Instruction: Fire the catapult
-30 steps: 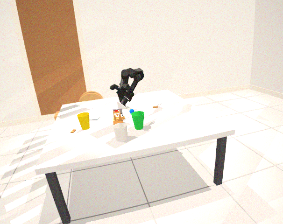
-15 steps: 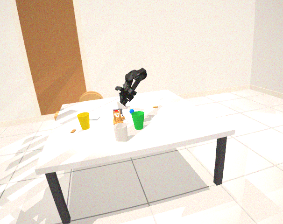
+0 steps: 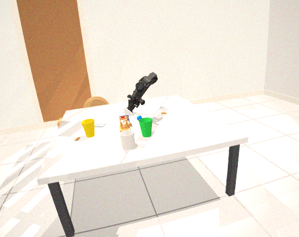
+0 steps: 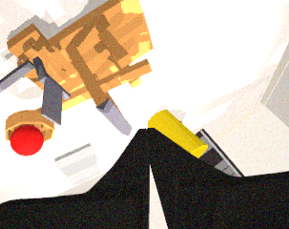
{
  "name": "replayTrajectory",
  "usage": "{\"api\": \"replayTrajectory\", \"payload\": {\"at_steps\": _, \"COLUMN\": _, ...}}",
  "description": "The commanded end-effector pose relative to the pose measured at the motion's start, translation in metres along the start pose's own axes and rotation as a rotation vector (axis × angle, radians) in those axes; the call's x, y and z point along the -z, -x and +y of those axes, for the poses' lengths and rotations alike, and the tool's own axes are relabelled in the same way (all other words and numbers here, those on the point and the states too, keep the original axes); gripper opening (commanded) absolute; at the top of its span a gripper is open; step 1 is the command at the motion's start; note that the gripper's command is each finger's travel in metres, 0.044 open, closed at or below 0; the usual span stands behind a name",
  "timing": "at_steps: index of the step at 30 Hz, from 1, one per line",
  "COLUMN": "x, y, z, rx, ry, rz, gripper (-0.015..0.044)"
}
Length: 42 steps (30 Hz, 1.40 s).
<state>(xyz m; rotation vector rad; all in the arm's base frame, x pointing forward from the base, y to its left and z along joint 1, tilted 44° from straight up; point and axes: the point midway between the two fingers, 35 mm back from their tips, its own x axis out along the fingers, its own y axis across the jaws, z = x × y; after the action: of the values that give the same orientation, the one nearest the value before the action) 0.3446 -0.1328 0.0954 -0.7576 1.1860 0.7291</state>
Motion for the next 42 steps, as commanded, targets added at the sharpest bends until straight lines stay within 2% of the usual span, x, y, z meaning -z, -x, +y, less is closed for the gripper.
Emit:
{"api": "replayTrajectory", "payload": {"at_steps": 1, "x": 0.004, "y": 0.000, "z": 0.021, "rx": -0.036, "ry": 0.105, "rz": 0.048, "gripper": 0.0000}}
{"api": "replayTrajectory", "payload": {"at_steps": 15, "x": 0.024, "y": 0.002, "z": 0.088, "rx": -0.174, "ry": 0.491, "rz": 0.185, "gripper": 0.0000}}
{"api": "replayTrajectory", "payload": {"at_steps": 42, "x": 0.008, "y": -0.027, "z": 0.099, "rx": -0.175, "ry": 0.496, "rz": 0.185, "gripper": 0.0000}}
